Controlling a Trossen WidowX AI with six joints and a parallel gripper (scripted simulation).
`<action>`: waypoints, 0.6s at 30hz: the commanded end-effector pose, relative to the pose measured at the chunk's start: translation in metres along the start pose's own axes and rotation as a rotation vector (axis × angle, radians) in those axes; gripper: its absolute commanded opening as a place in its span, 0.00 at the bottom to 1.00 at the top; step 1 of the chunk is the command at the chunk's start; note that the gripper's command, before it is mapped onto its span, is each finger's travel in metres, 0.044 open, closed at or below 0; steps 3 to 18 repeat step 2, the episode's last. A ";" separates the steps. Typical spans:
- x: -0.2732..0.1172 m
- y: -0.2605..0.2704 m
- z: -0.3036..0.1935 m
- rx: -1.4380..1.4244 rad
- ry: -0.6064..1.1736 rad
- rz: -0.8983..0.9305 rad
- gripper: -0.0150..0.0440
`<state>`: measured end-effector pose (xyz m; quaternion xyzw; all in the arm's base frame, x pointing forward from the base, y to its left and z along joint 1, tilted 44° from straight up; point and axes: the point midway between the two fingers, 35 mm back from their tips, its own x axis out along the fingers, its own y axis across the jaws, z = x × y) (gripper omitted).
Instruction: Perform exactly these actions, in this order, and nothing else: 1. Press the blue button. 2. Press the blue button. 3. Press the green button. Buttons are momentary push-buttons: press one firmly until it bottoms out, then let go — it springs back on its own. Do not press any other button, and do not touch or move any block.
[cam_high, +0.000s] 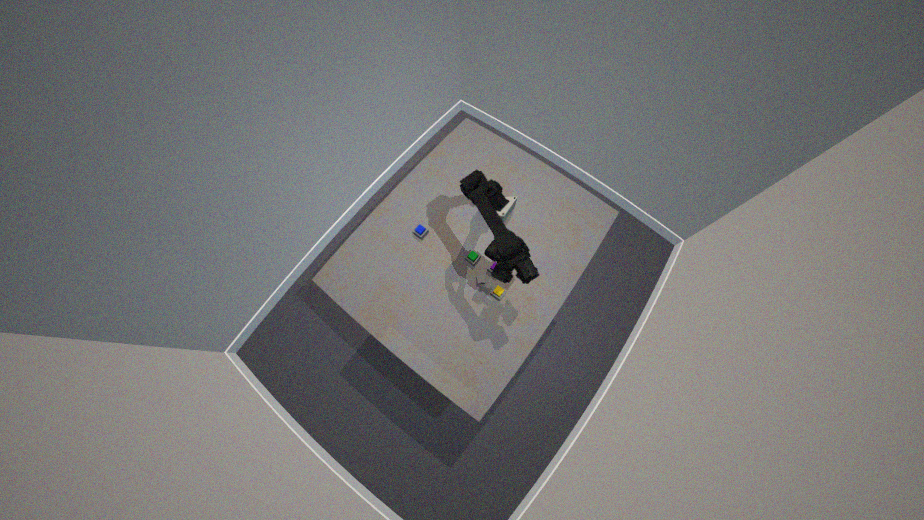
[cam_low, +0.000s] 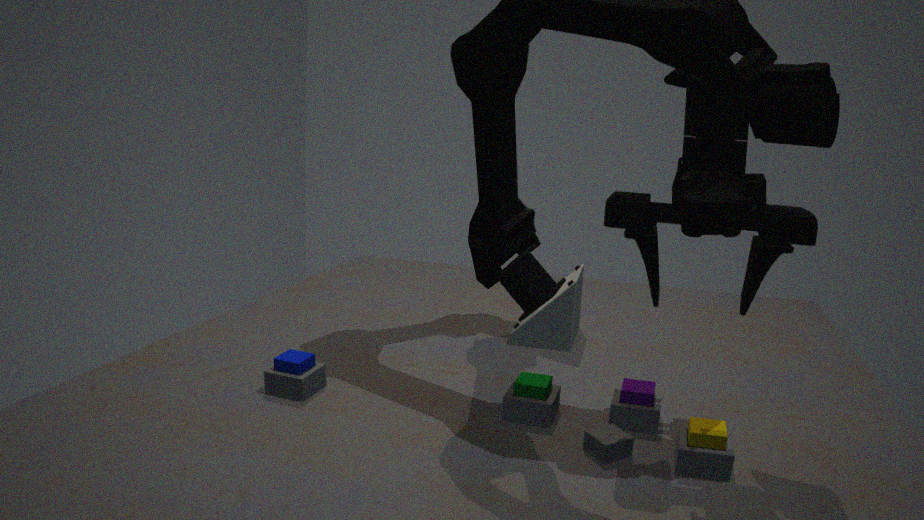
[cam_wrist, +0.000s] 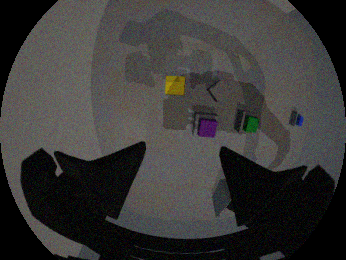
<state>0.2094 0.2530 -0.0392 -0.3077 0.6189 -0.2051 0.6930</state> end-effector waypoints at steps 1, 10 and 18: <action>-0.002 0.009 -0.001 0.019 0.010 -0.001 0.93; -0.002 0.009 -0.001 0.019 0.010 -0.001 0.93; -0.002 0.009 -0.001 0.019 0.010 -0.001 0.93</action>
